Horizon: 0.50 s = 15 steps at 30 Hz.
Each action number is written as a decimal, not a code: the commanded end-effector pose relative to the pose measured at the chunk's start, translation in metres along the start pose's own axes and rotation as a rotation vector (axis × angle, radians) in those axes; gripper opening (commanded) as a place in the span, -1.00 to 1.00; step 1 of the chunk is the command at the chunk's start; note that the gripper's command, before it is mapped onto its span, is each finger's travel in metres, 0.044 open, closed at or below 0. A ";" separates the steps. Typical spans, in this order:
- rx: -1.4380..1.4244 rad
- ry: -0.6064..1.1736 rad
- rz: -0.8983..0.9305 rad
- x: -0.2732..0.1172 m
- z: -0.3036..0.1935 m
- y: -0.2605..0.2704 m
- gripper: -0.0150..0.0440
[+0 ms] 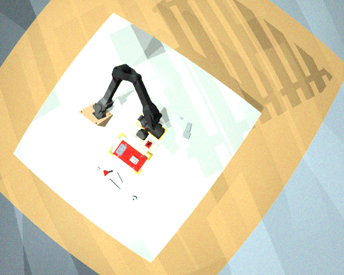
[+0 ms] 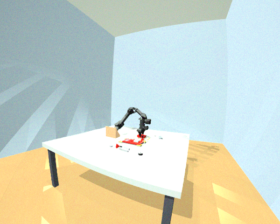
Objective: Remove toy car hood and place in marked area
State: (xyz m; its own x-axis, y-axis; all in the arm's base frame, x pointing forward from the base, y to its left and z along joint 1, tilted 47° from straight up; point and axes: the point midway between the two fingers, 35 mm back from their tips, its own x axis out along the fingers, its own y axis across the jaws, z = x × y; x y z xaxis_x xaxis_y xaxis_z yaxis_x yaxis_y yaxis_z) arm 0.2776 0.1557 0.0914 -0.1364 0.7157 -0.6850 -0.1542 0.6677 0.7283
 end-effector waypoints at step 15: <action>0.007 -0.001 0.006 0.009 0.000 0.001 -0.49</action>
State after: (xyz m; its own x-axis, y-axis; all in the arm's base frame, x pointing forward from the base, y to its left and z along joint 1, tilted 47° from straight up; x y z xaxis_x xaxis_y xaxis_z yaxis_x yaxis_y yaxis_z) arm 0.2766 0.1610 0.0865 -0.1362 0.7160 -0.6847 -0.1542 0.6673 0.7286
